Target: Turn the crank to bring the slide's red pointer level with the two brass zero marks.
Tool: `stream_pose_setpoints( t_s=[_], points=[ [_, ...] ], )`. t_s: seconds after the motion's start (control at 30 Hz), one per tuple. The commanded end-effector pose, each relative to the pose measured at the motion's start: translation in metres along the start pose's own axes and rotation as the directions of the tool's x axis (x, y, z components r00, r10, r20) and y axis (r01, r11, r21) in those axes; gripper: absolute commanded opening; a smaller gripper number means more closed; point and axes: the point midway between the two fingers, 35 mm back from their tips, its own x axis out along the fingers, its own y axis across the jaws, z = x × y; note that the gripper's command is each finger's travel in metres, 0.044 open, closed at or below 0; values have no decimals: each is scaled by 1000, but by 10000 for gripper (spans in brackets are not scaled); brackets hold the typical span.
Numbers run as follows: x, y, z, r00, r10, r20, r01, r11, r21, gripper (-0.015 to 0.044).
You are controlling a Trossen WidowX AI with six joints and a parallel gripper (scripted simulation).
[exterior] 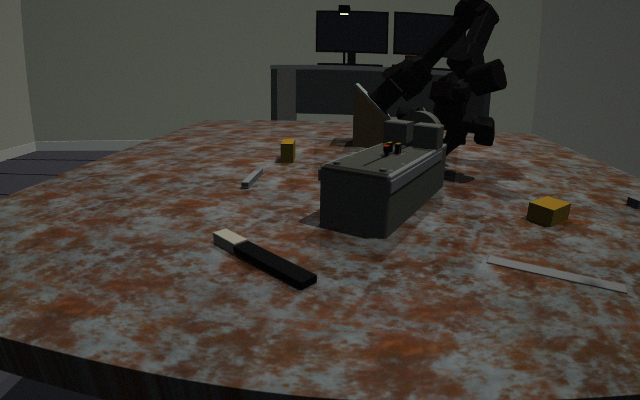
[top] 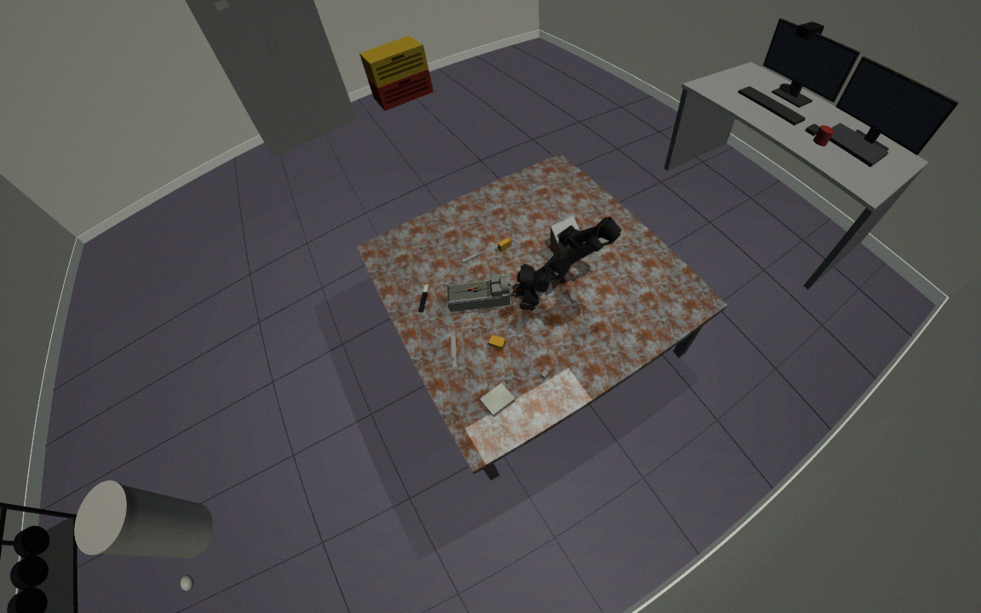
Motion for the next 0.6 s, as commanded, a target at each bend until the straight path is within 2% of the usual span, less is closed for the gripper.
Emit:
stream_pose_setpoints(
  t_s=[0.0,0.57],
  points=[
    [-4,8,4,1000,23,9,-23,1000,2,0],
    [-10,12,9,1000,23,9,-23,1000,2,0]
  ],
)
